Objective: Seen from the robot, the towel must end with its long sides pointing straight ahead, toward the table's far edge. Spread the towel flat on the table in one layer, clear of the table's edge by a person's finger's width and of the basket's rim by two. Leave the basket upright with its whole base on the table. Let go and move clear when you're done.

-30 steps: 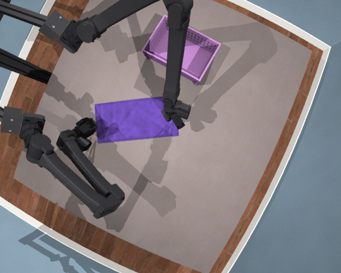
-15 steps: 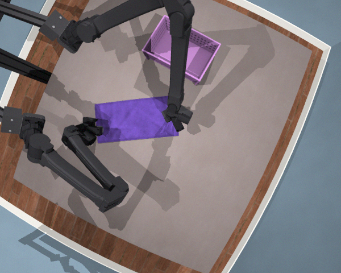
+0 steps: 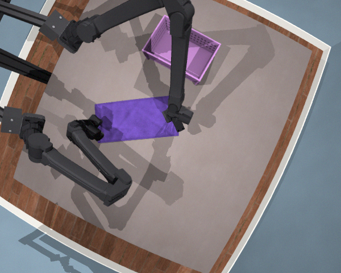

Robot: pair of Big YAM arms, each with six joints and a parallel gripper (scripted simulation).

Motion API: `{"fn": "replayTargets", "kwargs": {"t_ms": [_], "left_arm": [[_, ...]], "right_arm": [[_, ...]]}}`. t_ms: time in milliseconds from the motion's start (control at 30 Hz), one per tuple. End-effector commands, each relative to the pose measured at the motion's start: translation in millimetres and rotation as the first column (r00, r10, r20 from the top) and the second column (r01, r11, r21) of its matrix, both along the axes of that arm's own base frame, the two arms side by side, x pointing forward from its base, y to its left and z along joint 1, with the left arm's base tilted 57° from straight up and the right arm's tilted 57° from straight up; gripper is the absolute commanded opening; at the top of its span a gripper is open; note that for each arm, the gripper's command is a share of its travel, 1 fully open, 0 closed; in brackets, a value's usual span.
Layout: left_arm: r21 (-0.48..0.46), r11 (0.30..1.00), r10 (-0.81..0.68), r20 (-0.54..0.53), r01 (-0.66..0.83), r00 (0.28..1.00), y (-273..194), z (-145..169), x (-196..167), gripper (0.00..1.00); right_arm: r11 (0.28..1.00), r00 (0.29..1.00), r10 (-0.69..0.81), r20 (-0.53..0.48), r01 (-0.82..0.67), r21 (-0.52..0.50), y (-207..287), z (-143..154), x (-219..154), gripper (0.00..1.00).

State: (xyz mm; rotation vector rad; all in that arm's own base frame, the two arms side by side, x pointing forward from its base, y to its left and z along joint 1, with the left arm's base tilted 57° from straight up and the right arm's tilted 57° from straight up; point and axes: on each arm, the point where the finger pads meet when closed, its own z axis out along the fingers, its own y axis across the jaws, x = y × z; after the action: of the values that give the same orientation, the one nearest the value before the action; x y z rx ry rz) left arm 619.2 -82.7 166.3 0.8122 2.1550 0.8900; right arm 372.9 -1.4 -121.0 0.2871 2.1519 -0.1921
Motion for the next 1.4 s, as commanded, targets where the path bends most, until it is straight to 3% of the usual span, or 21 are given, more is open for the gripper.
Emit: {"fn": "replayTargets", "kwargs": {"t_ms": [0,233,333,433,600,1233,1367], "left_arm": [[0.004,1.0,0.005,0.0,-0.005,1.0,4,1,6,0.52],[0.004,1.0,0.005,0.0,-0.005,1.0,4,1,6,0.52],[0.004,1.0,0.005,0.0,-0.005,1.0,4,1,6,0.52],[-0.004,1.0,-0.004,0.015,0.004,1.0,-3,8,3,0.52],[0.004,1.0,0.005,0.007,-0.005,1.0,8,-1,12,0.52],[-0.001,1.0,0.008,0.009,-0.008,1.0,16,-11,27,0.52],[-0.001,1.0,0.009,0.008,-0.009,1.0,16,-12,26,0.52]], "right_arm": [[0.967,0.983,-0.183,0.026,0.175,0.185,7,-8,-7,0.52],[0.938,0.959,-0.275,0.068,0.252,0.24,6,-6,-1,0.52],[0.937,0.954,-0.293,0.067,0.272,0.219,-1,-9,-1,0.52],[0.937,0.953,-0.301,0.034,0.289,0.196,-10,-15,-12,0.52],[0.936,0.952,-0.299,0.066,0.279,0.216,-10,-14,7,0.52],[0.94,0.955,-0.292,0.042,0.279,0.195,-17,-25,2,0.52],[0.941,0.957,-0.286,0.05,0.271,0.205,-11,-21,6,0.19]]}}
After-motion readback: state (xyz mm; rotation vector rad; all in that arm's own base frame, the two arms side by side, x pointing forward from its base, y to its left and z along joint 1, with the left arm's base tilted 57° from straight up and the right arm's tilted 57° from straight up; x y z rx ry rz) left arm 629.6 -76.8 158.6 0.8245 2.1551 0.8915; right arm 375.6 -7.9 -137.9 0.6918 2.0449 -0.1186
